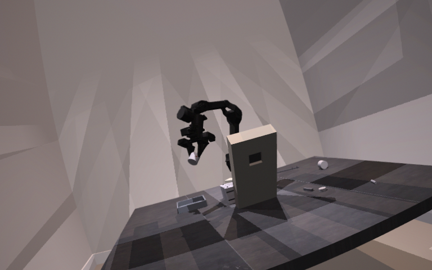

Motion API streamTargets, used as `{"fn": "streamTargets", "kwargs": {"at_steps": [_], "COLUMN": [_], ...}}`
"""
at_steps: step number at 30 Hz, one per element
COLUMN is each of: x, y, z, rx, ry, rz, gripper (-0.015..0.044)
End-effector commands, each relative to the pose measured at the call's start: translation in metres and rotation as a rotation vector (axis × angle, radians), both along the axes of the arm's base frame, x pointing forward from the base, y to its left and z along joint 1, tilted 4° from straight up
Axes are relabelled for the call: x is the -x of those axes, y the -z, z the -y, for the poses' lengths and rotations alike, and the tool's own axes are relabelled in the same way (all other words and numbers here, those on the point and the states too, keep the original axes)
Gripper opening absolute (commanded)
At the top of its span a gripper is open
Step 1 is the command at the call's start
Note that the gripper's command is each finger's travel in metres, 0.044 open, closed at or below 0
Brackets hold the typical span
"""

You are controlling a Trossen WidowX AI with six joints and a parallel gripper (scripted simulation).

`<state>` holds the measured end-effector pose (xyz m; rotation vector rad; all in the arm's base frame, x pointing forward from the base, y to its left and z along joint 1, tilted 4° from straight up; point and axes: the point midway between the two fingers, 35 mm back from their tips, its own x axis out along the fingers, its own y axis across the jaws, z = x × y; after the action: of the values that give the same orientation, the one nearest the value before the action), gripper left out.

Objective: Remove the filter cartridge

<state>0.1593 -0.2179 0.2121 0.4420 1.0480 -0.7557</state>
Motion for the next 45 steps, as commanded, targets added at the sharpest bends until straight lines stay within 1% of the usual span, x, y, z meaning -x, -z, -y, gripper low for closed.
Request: {"fn": "streamTargets", "kwargs": {"at_steps": [1, 7, 13, 29, 37, 45], "x": [0.017, 0.047, 0.053, 0.127, 0.167, 0.206], "y": [0.000, 0.000, 0.002, 0.058, 0.087, 0.115], "z": [0.015, 0.034, 0.038, 0.062, 0.062, 0.052], "rx": [0.015, 0.032, 0.035, 0.056, 0.065, 0.074], "ry": [0.123, 0.315, 0.348, 0.622, 0.760, 0.899], "rz": [0.000, 0.000, 0.000, -0.007, -0.013, -0.021], "gripper": [0.0000, 0.0000, 0.0000, 0.0000, 0.0000, 0.0000]}}
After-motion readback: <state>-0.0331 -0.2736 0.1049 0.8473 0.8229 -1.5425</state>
